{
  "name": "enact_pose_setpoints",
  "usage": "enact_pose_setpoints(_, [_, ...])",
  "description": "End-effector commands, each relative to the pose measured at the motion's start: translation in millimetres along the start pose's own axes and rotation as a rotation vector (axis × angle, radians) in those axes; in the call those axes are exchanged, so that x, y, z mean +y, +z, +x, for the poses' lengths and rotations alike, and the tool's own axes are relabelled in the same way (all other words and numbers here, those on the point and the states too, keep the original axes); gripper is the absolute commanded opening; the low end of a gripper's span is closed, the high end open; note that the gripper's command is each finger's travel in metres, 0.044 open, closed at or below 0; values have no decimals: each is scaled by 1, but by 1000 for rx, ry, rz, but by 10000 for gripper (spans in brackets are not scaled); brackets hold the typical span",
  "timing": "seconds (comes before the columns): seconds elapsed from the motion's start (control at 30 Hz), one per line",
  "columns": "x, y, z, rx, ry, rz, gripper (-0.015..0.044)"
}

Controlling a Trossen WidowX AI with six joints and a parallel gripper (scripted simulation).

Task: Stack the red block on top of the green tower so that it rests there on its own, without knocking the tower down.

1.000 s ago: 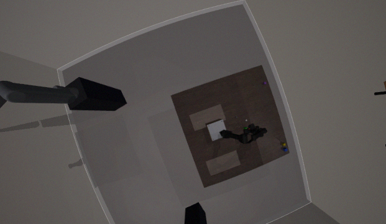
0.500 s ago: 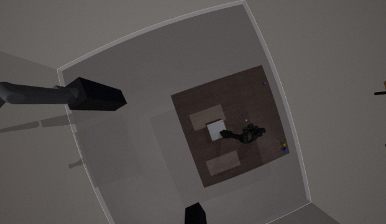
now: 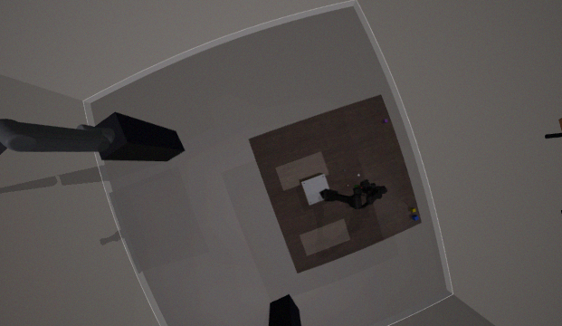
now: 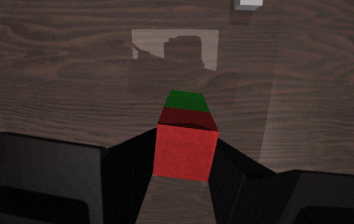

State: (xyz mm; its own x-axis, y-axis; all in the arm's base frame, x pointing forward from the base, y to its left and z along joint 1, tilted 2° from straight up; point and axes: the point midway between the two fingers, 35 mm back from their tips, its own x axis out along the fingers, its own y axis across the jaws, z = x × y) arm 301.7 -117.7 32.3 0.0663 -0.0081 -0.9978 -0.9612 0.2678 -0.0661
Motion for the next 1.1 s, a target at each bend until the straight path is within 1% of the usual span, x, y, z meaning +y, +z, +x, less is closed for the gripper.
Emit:
enact_pose_setpoints(0.0, [0,0,1,1,0,5,0])
enact_pose_setpoints(0.23, [0,0,-5,1,0,5,0])
enact_pose_setpoints(0.27, [0,0,-1,0,-1,0,26])
enact_pose_setpoints(0.8, [0,0,-1,0,-1,0,440])
enact_pose_setpoints(1.07, [0,0,-1,0,-1,0,440])
